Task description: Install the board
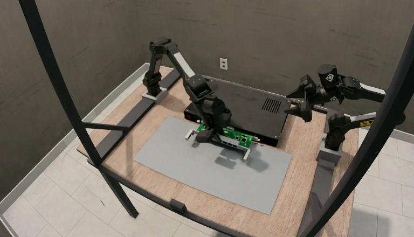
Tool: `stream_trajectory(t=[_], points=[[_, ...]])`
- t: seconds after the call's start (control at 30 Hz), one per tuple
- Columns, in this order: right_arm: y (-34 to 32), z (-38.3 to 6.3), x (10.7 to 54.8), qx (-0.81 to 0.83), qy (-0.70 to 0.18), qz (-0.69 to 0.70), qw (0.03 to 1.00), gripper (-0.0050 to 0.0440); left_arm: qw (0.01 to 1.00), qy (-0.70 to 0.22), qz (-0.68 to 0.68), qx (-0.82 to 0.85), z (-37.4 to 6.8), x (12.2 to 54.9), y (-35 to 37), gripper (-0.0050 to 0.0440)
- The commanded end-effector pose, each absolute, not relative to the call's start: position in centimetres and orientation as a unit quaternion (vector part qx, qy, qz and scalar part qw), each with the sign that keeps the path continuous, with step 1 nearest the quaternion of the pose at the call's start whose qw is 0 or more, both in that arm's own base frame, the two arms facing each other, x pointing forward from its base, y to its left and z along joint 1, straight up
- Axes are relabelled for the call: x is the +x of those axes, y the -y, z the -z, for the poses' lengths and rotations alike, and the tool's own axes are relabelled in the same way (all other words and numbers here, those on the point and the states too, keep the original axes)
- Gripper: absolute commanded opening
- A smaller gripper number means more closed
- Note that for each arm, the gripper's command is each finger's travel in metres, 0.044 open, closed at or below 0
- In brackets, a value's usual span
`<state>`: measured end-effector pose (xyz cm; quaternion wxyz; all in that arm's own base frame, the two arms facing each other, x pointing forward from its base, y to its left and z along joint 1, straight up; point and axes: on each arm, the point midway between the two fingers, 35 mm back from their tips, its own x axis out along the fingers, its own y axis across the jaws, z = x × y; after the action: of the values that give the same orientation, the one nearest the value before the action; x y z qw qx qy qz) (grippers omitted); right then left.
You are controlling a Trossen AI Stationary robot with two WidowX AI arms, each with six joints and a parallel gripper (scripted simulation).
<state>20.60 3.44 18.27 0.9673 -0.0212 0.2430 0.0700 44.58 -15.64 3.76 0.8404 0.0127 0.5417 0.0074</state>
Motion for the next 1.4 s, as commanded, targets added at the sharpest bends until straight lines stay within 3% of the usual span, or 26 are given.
stream_trajectory(t=[0.0,0.63,1.37], points=[[-3.4,-18.9,20.6,-0.02,-0.236,-0.07,0.969,0.04,0.856,-0.518,-0.005,0.002,-6.0,45.7,15.8,0.0081],[-3.4,-18.9,20.6,-0.02,-0.236,-0.07,0.969,0.04,0.855,-0.519,-0.006,0.004,-6.0,45.2,12.7,0.0081],[-3.4,-18.9,20.6,-0.02,-0.236,-0.07,0.969,0.04,0.852,-0.524,-0.009,0.004,-4.9,44.8,13.8,0.0081]])
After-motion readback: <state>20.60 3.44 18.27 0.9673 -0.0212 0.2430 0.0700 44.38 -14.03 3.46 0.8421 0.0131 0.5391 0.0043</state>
